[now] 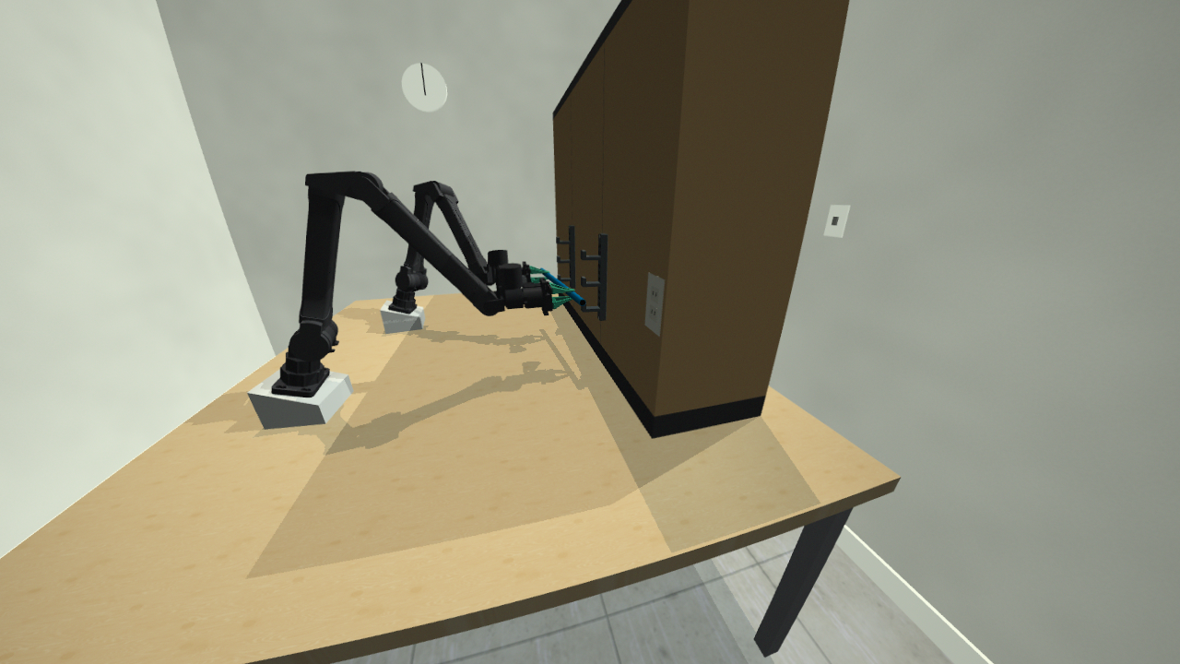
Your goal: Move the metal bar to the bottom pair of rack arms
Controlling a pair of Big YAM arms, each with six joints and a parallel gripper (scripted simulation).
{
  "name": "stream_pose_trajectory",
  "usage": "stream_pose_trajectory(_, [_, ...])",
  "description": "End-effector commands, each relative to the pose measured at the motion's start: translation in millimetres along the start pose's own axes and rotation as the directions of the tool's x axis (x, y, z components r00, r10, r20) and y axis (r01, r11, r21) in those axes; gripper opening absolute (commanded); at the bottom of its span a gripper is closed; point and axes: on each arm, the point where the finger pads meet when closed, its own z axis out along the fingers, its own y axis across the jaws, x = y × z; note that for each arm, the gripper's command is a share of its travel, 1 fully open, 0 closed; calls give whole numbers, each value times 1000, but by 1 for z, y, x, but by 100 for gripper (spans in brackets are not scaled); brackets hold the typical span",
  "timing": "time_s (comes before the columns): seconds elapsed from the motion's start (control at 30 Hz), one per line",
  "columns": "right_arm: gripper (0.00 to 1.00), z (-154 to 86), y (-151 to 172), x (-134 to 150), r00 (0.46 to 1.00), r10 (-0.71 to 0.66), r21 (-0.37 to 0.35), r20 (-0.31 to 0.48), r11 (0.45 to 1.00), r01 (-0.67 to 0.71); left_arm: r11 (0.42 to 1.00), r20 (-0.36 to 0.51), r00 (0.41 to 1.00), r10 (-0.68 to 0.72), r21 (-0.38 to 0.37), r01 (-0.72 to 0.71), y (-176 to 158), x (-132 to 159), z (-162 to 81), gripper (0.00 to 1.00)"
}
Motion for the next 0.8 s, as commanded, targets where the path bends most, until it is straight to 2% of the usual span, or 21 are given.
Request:
stream_pose_trajectory(0.0, [0, 17, -35, 7, 999, 34, 64, -10, 997, -33, 996, -55, 998, -41, -76, 37, 36, 12, 33, 0])
stream_pose_trajectory(0.77, [0, 17, -38, 5, 999, 34, 64, -10, 997, -33, 996, -55, 998, -41, -76, 37, 39, 15, 53, 0])
